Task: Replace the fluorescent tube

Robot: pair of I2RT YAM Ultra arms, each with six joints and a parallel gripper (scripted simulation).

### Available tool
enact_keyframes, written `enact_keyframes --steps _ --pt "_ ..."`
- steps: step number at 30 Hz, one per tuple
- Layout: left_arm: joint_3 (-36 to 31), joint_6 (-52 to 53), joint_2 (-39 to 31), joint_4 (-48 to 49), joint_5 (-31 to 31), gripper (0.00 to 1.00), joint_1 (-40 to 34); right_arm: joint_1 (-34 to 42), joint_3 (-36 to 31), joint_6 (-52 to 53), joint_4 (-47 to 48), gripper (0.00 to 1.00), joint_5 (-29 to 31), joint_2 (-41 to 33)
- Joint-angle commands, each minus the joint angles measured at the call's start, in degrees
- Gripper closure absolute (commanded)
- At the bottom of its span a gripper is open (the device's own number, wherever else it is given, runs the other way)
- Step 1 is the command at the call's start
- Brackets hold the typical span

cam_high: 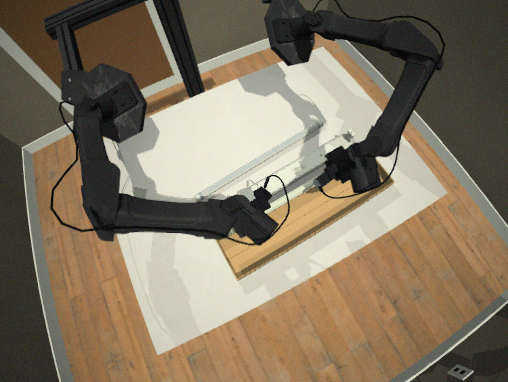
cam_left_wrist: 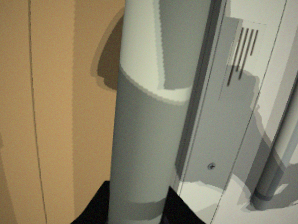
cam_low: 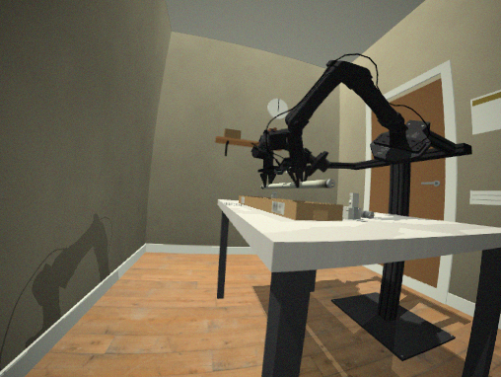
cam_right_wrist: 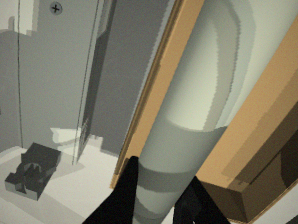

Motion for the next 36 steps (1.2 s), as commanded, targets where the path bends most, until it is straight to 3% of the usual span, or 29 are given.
enact_keyframes --steps 1,36 --pt "1.47 0.46 -1.03 -0.6 1.99 0.89 -1.51 1.3 1.34 0.1 -0.49 0.89 -1.74 1.13" --pt "11.0 1.42 3.77 -6.62 2.26 0.89 -0.78 0.15 12.03 -0.52 -7.47 0.89 -2.03 5.27"
